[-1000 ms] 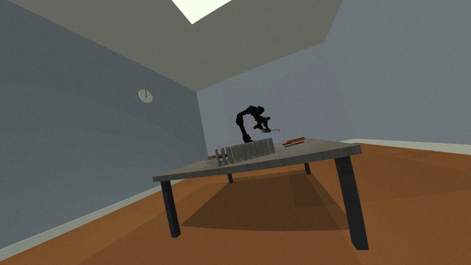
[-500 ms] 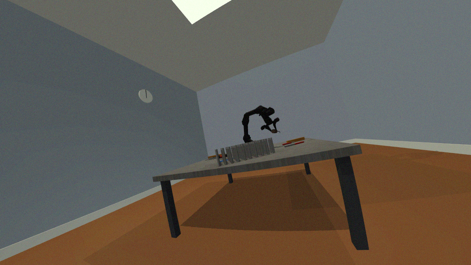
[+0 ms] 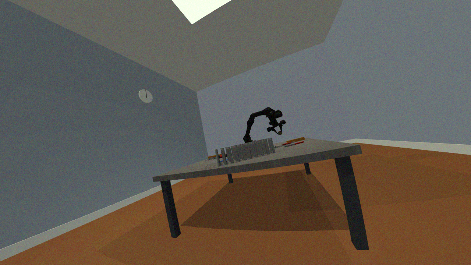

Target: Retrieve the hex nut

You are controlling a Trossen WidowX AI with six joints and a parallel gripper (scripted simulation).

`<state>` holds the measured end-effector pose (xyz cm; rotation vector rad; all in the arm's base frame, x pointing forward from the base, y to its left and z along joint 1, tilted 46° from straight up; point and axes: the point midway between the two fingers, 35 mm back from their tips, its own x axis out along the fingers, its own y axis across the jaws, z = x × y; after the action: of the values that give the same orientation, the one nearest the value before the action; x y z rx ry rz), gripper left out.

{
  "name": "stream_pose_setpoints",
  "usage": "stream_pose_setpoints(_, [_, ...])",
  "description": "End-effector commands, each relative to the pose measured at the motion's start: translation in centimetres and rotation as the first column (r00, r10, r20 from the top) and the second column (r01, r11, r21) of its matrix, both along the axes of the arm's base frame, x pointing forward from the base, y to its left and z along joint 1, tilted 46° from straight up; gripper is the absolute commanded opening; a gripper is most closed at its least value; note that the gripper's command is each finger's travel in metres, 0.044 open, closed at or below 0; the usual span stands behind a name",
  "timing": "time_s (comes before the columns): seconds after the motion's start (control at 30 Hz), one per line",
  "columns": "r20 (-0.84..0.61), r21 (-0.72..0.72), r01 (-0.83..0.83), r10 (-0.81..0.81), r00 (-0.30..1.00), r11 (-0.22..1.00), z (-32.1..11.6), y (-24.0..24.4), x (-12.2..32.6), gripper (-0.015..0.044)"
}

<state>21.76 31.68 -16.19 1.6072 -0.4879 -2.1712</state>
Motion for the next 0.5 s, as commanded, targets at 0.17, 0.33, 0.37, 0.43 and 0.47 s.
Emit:
stream_pose_setpoints(0.17, [-0.008, 0.019, -0.007, 0.007, 1.000, 1.000, -0.14, 0.27, 0.12, 0.0000])
stream_pose_setpoints(0.33, [-0.008, 0.019, -0.007, 0.007, 1.000, 1.000, -0.45, 0.03, 0.22, 0.0000])
stream_pose_setpoints(0.37, [-0.008, 0.019, -0.007, 0.007, 1.000, 1.000, -0.51, -0.02, 0.24, 0.0000])
stream_pose_setpoints(0.43, [-0.008, 0.019, -0.007, 0.007, 1.000, 1.000, -0.64, -0.12, 0.28, 0.0000])
stream_pose_setpoints(0.47, [-0.008, 0.019, -0.007, 0.007, 1.000, 1.000, -0.70, -0.17, 0.30, 0.0000])
